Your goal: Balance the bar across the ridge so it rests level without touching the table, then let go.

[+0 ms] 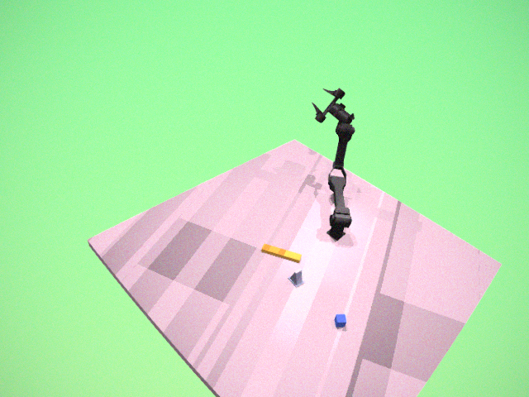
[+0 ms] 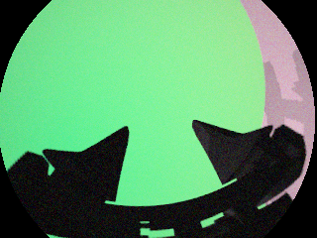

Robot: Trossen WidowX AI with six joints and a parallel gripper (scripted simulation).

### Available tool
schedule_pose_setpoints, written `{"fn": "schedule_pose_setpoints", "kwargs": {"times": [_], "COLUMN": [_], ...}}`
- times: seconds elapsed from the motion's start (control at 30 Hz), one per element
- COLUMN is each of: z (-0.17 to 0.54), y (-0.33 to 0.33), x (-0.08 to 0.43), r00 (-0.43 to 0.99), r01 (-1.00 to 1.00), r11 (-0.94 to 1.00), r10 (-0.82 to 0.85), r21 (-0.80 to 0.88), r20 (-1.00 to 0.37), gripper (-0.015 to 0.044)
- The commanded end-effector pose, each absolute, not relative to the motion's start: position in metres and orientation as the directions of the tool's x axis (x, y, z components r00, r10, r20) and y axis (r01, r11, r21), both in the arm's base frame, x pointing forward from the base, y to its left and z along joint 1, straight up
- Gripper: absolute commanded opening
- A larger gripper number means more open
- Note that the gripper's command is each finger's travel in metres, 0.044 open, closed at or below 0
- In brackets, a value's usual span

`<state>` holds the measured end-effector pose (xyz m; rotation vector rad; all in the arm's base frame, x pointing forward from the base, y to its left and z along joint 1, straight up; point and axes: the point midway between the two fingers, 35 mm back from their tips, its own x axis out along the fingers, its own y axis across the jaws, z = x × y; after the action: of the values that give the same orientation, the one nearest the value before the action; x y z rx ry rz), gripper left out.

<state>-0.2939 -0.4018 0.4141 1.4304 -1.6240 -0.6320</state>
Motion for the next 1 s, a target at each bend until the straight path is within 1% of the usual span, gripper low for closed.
{"fn": "schedule_pose_setpoints", "kwargs": {"times": [0.0, 0.07, 0.1, 0.3, 0.4, 0.5, 0.63, 0.8, 0.97], "z": [0.416, 0.433, 0.446, 0.514, 0.530, 0.557, 0.590, 0.617, 0.639], "y": [-0.401, -0.391, -0.384, -0.335, -0.319, -0.292, -0.255, -0.205, -0.162], "x": [-0.294, -0.290, -0.287, -0.261, -0.255, -0.240, -0.214, -0.157, -0.110], "r00": [0.024, 0.017, 0.013, 0.012, -0.011, 0.003, 0.045, 0.175, 0.270], "r01": [-0.524, -0.490, -0.463, -0.312, -0.332, -0.296, -0.242, -0.094, -0.040], "r11": [0.220, 0.264, 0.297, 0.480, 0.535, 0.603, 0.684, 0.771, 0.837], "r10": [-0.962, -0.950, -0.940, -0.861, -0.826, -0.775, -0.701, -0.610, -0.516], "r21": [0.823, 0.831, 0.835, 0.819, 0.777, 0.741, 0.688, 0.630, 0.545], "r20": [0.273, 0.312, 0.342, 0.509, 0.564, 0.632, 0.712, 0.773, 0.813], "gripper": [0.0374, 0.0321, 0.0315, 0.0315, 0.0315, 0.0315, 0.0315, 0.0315, 0.0315]}}
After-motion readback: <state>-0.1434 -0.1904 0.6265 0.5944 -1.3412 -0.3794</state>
